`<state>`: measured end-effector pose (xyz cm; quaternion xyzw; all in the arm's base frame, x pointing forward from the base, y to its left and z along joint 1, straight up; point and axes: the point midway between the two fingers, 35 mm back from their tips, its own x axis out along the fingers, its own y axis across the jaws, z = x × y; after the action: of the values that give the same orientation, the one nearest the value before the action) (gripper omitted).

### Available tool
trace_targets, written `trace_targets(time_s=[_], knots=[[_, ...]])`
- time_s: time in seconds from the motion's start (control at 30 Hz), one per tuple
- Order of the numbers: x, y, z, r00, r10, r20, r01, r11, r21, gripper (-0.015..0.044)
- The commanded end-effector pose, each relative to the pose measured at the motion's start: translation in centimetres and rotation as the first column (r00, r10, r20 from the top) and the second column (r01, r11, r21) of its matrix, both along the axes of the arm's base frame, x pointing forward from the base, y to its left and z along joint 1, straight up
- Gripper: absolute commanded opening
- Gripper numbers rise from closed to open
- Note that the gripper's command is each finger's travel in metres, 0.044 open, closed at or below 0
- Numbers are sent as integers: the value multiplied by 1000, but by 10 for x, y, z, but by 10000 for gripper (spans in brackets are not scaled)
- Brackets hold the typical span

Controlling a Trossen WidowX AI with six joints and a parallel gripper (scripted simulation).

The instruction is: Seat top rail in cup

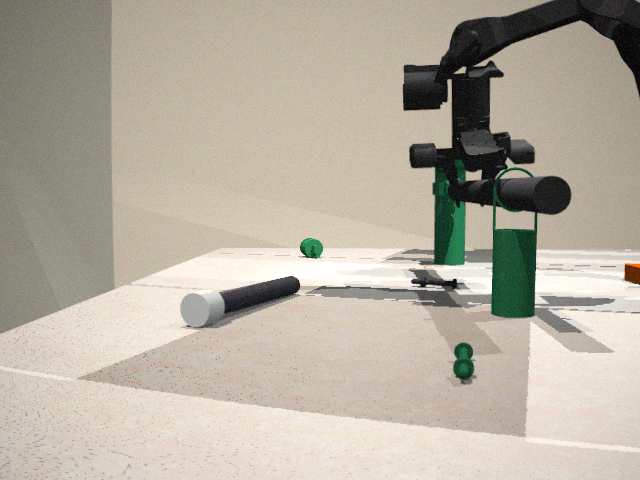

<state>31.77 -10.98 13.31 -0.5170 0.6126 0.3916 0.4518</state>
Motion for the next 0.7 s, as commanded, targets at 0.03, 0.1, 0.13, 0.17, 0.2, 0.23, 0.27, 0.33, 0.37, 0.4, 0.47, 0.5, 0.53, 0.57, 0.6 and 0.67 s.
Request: trace_targets(time_s=[0.03,0.1,0.13,0.17,0.2,0.23,0.27,0.33,0.37,0.4,0.47,0.5,0.53,0.57,0.6,0.67], knots=[[-1,-3,3,1000,-3,3,3,1000,-12,0],[-1,-3,3,1000,-3,3,3,1000,-13,0],[-1,-3,3,1000,-3,3,3,1000,-13,0],[-2,-3,3,1000,-3,3,3,1000,-13,0],[-2,-4,3,1000,-3,3,3,1000,-13,0],[-2,-4,3,1000,-3,3,3,1000,-13,0],[-2,-4,3,1000,-3,3,3,1000,-13,0],[-2,-4,3,1000,-3,3,3,1000,-13,0],[-2,-4,4,1000,-3,3,3,1000,-14,0],[-2,-4,4,1000,-3,3,3,1000,-14,0],[-2,-4,4,1000,-3,3,3,1000,-14,0],[-2,-4,4,1000,-3,3,4,1000,-14,0],[-2,-5,4,1000,-4,3,4,1000,-14,0],[-2,-5,4,1000,-4,3,4,1000,-14,0],[-2,-5,4,1000,-4,3,4,1000,-14,0],[-2,-5,4,1000,-4,3,4,1000,-14,0]])
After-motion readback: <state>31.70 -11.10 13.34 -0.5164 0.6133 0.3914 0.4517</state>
